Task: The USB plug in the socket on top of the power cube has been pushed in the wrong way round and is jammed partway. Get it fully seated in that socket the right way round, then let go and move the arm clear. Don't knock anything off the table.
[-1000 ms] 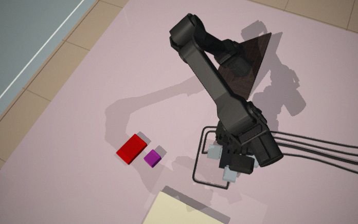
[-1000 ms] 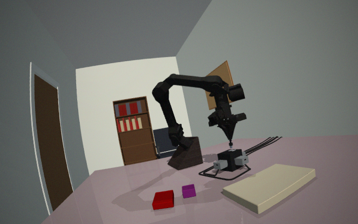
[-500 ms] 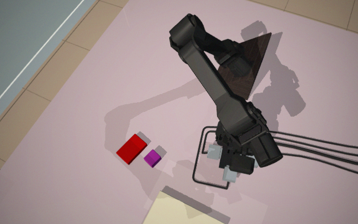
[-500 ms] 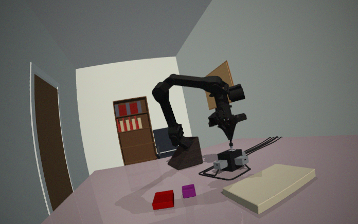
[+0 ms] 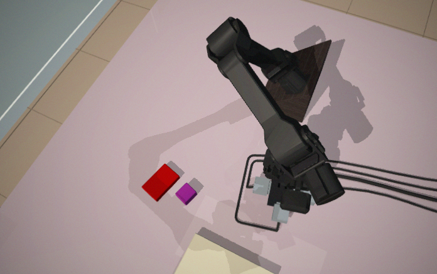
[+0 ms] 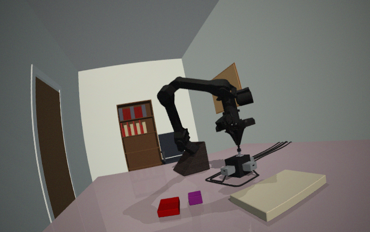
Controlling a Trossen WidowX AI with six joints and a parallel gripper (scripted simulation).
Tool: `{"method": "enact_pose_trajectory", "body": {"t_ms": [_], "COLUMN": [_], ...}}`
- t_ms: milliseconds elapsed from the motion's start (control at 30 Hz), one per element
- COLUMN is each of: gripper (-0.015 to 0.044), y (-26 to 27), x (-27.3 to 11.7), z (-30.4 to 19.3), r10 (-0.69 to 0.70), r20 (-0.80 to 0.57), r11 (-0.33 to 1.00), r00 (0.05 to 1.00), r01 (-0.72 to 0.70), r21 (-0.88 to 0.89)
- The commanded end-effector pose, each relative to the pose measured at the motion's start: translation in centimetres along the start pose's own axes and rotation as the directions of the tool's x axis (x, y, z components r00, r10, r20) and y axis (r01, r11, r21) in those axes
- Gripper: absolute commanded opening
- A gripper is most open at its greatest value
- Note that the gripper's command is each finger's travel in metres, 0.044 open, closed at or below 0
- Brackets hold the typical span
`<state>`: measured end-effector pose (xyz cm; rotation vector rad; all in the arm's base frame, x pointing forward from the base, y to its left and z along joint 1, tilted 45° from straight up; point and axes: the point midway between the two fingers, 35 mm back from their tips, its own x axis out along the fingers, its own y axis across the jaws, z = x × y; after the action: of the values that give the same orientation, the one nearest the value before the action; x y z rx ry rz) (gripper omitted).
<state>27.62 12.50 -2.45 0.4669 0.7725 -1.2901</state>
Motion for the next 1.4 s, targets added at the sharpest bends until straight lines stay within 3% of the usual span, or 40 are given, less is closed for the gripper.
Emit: {"method": "enact_pose_trajectory", "body": {"t_ms": [0, 1367], "gripper": [0.0000, 0.0000], "y": [-0.04, -0.04], "x": [0.08, 0.57], "z": [-0.11, -0.09], "r10": [-0.003, -0.003], "r20": [-0.006, -0.006], "r11": [1.000, 1.000], "r00": [1.000, 1.000], "r01": [0.003, 0.003], "r21": [-0.003, -0.003]}}
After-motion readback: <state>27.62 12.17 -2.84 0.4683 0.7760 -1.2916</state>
